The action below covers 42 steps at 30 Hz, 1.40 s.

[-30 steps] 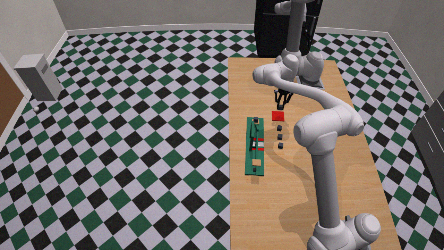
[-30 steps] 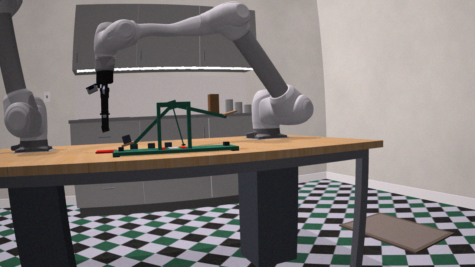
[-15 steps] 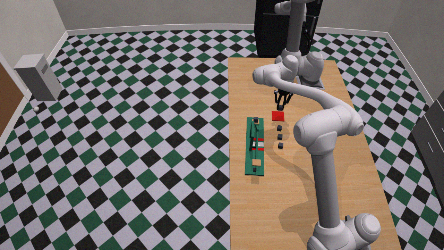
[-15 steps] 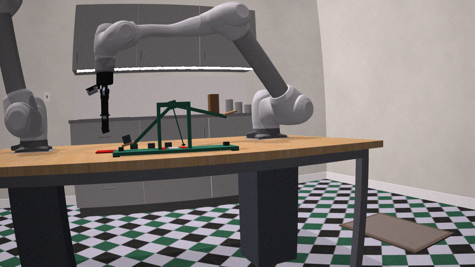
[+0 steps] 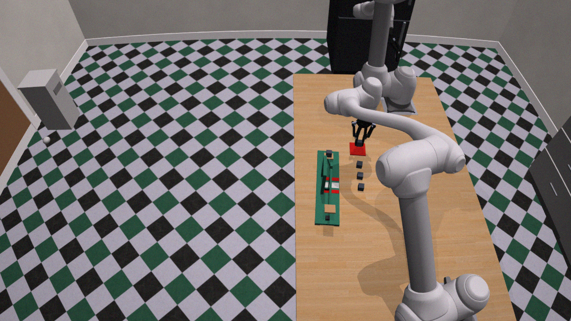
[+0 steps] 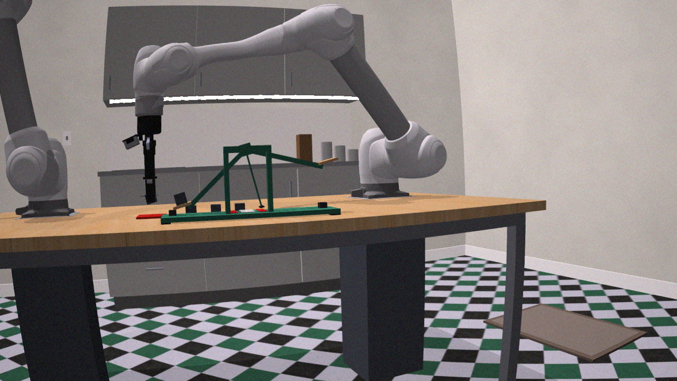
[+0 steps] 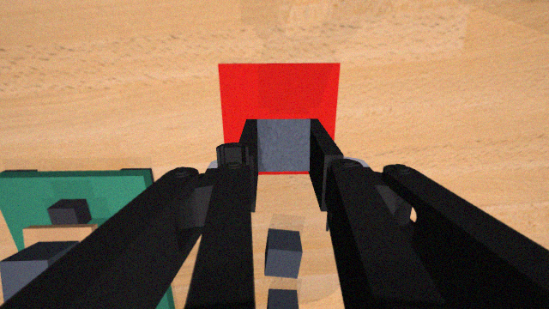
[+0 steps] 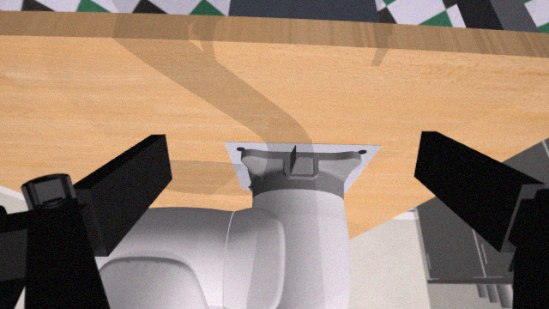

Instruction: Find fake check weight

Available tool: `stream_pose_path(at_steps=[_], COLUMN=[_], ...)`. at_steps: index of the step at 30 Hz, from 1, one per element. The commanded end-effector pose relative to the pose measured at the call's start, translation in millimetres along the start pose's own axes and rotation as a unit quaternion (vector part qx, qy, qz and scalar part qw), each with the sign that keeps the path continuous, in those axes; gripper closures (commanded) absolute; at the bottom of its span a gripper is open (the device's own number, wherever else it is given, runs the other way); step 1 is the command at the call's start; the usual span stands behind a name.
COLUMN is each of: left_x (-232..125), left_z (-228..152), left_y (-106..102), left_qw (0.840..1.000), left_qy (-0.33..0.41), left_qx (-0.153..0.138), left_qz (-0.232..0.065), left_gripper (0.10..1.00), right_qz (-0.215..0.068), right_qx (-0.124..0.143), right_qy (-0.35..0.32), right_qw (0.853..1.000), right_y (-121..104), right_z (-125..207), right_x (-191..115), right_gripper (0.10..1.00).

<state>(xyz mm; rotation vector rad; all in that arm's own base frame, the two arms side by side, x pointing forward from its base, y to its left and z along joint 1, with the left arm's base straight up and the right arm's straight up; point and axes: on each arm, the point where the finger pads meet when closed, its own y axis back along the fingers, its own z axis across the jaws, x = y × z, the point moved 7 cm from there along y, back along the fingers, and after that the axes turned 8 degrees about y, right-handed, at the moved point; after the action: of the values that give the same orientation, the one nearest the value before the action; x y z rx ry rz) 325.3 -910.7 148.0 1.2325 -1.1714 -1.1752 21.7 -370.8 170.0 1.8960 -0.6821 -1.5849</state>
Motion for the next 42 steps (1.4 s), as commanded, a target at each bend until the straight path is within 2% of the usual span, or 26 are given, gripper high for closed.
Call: stream_pose_path(at_steps=[1, 12, 42], left_x=[0, 0, 0], left_z=[0, 0, 0], left_y=[-9, -24, -25], left_qw=[1.000, 1.000, 1.000], left_qy=[0.000, 0.000, 0.000], left_qx=[0.001, 0.001, 0.001], left_qz=[0.001, 0.001, 0.001], left_gripper=[0.855, 0.855, 0.855], right_qz=[0.001, 0.001, 0.001], right_qx=[0.000, 0.000, 0.000], right_qy=[0.000, 0.000, 0.000], right_qw=[1.000, 1.000, 1.000], right_y=[1, 1, 1], right_z=[0, 0, 0], right_x=[0, 0, 0], right_gripper=[0.098, 0.098, 0.098])
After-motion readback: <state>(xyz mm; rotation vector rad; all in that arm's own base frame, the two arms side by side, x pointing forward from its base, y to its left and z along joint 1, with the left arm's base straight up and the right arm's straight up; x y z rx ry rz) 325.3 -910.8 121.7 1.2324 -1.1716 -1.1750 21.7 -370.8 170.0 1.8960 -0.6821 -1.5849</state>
